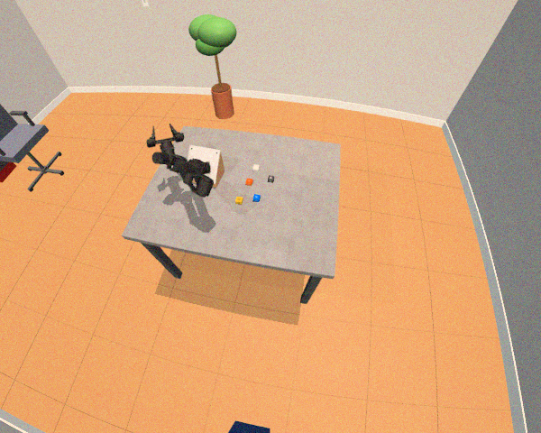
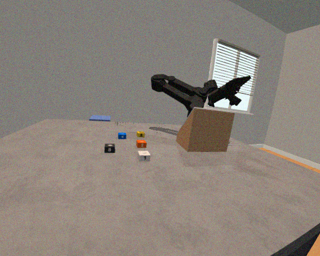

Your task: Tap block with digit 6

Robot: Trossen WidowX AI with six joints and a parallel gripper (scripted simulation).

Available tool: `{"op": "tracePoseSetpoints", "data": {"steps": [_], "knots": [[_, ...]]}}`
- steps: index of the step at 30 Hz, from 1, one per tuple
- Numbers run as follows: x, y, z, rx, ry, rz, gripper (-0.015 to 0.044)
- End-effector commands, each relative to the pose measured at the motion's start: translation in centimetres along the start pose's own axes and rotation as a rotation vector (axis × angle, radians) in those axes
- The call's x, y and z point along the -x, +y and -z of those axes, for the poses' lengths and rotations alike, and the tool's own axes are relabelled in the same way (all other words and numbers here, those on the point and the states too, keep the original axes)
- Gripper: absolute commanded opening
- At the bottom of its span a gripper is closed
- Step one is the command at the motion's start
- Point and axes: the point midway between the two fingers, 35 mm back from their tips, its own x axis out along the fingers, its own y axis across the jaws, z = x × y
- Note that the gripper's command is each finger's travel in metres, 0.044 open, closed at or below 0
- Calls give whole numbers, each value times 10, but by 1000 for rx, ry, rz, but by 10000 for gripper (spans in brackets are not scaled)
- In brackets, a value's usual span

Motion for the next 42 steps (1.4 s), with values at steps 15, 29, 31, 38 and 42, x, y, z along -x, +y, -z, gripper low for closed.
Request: {"op": "tracePoseSetpoints", "data": {"steps": [15,29,31,38,42], "knots": [[-33,139,84,-548,377,-682,400],[72,272,160,-1153,1188,-1225,400],[96,284,166,-1225,1339,-1281,400],[185,306,175,-1410,1920,-1413,400],[236,304,172,-1457,2284,-1443,400]]}}
